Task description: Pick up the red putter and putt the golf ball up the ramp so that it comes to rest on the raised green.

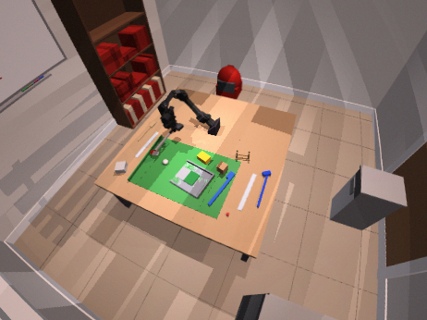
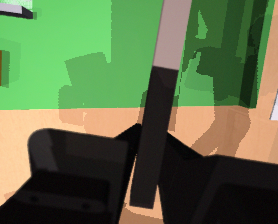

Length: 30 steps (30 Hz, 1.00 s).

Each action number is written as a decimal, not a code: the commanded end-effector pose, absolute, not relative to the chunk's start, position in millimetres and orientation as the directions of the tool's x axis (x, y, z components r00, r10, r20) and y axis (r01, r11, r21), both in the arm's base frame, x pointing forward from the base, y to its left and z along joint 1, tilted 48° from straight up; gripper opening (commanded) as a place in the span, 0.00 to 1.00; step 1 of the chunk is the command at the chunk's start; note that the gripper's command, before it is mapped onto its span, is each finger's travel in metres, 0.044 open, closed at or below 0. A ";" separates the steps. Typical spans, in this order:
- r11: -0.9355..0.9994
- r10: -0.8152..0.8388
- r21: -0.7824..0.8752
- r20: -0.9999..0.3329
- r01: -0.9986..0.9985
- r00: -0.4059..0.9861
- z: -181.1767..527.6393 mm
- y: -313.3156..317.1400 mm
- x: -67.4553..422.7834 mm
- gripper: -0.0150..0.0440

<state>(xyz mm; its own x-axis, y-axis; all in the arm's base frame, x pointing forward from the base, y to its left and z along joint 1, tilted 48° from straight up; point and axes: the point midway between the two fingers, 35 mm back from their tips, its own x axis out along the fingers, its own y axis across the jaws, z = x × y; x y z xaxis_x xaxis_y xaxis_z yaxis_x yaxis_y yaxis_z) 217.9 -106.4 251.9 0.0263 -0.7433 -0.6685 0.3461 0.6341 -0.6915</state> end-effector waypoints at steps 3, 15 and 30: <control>0.618 -0.744 -0.713 -0.667 0.331 -0.046 236.7 -121.2 219.6 0.25; 0.615 -0.742 -0.716 -0.667 0.330 -0.067 226.0 -133.3 218.9 0.25; 0.613 -0.740 -0.718 -0.668 0.329 -0.077 214.0 -146.0 218.1 0.25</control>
